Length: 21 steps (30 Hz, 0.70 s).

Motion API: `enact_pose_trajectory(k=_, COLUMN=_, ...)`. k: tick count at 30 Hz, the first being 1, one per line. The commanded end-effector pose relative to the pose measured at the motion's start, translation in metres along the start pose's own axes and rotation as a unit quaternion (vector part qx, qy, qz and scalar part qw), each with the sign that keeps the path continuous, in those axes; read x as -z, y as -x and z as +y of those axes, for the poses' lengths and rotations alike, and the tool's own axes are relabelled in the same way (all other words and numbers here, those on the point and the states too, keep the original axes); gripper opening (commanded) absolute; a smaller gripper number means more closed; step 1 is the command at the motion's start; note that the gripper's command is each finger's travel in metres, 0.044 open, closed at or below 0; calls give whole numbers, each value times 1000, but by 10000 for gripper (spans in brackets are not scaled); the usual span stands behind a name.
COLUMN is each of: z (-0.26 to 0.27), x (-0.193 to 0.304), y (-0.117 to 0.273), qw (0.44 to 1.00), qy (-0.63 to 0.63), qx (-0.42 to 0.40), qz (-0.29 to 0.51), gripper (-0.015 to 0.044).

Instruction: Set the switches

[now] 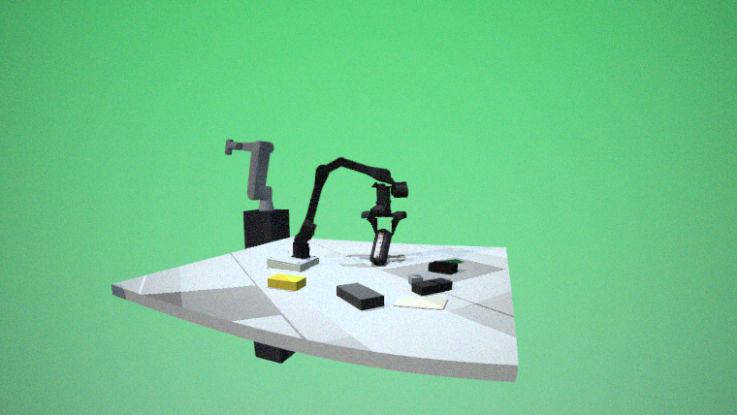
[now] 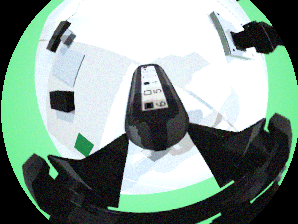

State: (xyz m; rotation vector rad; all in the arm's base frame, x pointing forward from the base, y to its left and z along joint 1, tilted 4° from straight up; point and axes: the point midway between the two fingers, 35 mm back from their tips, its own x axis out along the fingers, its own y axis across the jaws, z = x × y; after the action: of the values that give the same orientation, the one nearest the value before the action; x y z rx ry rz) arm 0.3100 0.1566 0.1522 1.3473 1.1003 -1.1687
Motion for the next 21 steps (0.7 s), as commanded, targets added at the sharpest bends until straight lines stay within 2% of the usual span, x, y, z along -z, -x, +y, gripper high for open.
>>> enact_pose_trajectory(k=1, z=0, x=2, y=-6, qw=1000, qy=-3, qx=6, qz=-4, gripper=338)
enact_pose_trajectory(k=21, z=0, x=15, y=-15, qw=1000, qy=-3, qx=6, qz=-3, gripper=338)
